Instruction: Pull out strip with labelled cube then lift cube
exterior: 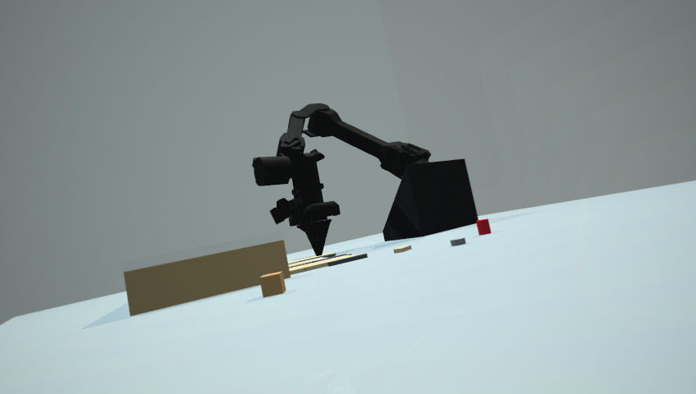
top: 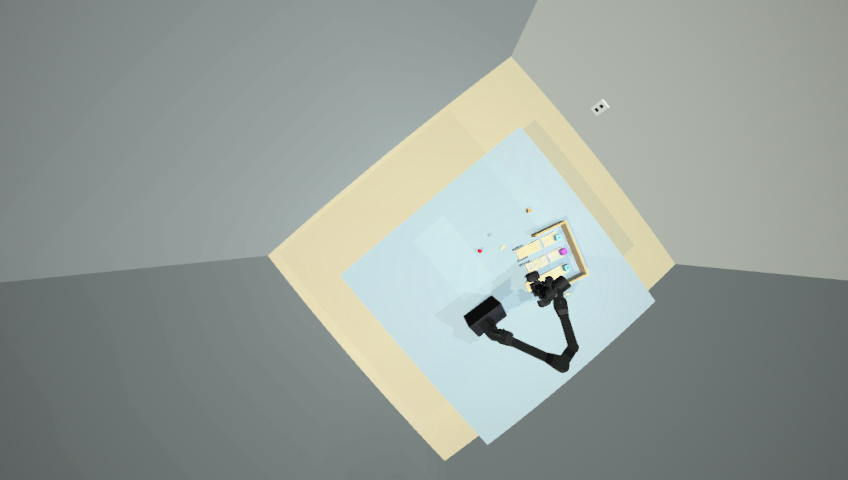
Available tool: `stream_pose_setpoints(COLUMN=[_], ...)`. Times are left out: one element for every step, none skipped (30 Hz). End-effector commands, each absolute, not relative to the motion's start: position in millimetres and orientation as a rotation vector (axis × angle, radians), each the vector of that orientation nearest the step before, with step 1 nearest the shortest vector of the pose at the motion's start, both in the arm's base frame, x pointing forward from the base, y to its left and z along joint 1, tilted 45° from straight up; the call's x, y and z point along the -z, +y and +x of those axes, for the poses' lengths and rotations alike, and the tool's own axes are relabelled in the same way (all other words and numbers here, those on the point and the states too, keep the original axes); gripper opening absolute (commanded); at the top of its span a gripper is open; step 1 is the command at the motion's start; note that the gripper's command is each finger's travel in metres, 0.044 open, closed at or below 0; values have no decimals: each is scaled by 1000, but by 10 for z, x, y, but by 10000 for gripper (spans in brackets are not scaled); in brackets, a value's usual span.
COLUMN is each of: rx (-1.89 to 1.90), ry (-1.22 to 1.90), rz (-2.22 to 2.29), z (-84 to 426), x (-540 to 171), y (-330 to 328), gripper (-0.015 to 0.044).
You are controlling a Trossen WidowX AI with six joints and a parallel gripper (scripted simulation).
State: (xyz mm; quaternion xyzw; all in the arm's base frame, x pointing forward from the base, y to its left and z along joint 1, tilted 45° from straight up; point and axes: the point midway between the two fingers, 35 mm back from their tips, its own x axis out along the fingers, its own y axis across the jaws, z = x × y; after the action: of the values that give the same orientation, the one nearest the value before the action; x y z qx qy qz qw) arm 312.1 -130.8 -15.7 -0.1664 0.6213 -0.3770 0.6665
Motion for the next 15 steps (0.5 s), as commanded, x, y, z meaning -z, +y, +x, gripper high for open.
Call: stream_pose_setpoints(rx=[852,852,852,852,852,852,852,852,852,852,852,852,852,852,852], ry=[1421,1421,1421,1421,1421,1421,1421,1421,1421,1422,1422,1422,1422,1422,1422], rz=[-374,-375,-375,-375,-375,-375,-375,-375,-375,-375,-375,-375,-375,-375,-375], z=[3007,2994,2980,2964,2949,2934,2919,2904,2889,2875,2860,2846,2831,2817,2803], x=[200,203,206,209,213,216,219,223,226,229,232,235,238,241,244], y=[-1298,-1295,-1291,-1287,-1283,-1279,-1275,-1272,-1268,-1264,-1260,-1257,-1253,-1249,-1246], gripper=[0,0,0,0,0,0,0,0,0,0,0,0,0,0,0])
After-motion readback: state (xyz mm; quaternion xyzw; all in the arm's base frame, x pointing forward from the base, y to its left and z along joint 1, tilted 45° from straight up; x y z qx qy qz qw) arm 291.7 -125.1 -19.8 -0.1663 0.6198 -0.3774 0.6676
